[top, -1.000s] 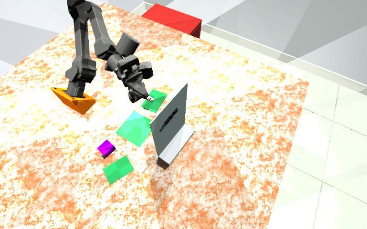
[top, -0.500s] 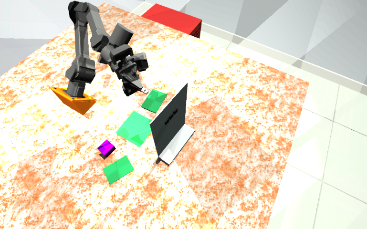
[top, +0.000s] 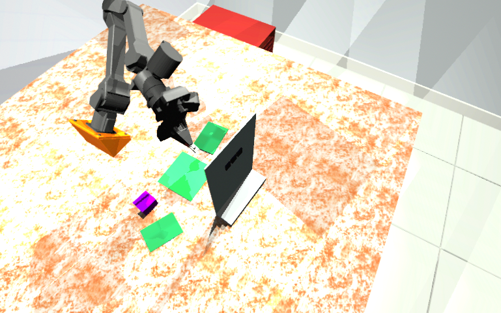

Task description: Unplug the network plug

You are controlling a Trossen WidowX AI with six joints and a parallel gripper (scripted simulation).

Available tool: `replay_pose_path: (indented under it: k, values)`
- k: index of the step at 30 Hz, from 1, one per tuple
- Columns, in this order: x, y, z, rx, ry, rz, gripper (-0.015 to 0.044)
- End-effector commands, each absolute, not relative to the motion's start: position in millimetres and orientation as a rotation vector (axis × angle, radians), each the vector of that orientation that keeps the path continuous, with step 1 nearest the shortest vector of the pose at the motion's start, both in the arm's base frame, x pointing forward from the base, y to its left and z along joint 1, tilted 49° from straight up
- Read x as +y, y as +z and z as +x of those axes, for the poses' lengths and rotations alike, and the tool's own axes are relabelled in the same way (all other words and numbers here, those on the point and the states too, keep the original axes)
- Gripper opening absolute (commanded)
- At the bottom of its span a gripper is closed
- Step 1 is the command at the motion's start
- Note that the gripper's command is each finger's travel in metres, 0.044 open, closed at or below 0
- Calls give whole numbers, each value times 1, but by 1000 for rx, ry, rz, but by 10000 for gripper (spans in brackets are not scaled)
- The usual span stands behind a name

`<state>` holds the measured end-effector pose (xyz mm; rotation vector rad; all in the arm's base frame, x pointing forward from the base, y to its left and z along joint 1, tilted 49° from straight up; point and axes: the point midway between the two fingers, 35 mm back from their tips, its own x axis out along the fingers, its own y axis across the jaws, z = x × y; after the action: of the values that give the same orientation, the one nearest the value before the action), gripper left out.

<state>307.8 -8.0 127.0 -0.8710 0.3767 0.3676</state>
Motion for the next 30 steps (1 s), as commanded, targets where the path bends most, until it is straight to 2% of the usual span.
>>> replay_pose_path:
  k: [1, 30]
  values:
    - [-4, 115, 307, 394, 456, -895, 0]
    - [32, 53, 273, 276, 1055, -825, 0]
